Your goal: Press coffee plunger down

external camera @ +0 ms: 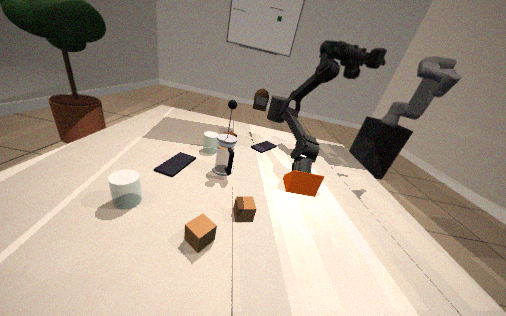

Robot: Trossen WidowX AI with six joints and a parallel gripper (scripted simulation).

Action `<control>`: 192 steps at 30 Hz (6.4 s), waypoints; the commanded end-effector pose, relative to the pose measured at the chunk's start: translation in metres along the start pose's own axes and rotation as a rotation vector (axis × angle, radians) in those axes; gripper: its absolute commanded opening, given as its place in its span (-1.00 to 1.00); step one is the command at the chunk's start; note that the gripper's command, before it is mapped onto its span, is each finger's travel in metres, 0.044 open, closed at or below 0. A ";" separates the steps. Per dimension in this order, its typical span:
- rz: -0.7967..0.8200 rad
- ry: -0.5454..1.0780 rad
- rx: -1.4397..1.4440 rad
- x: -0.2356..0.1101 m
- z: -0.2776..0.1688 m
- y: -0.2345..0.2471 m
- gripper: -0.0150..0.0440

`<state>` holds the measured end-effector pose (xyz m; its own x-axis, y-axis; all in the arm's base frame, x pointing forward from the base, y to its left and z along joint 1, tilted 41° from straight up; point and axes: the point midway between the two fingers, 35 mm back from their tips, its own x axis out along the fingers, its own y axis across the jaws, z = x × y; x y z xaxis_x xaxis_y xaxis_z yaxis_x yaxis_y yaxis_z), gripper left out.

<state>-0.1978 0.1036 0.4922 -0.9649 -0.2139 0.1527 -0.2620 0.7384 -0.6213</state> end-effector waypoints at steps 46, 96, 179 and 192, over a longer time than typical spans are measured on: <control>-0.041 3.252 0.987 -0.441 0.069 0.224 1.00; -0.141 3.625 -0.636 -0.513 0.229 0.089 1.00; -0.139 3.621 -0.637 -0.525 0.322 0.088 -0.10; -0.138 3.620 -0.640 -0.529 0.323 0.086 -0.10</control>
<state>0.2976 0.0815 0.1189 0.8804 -0.3511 -0.3187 0.0844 0.7775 -0.6232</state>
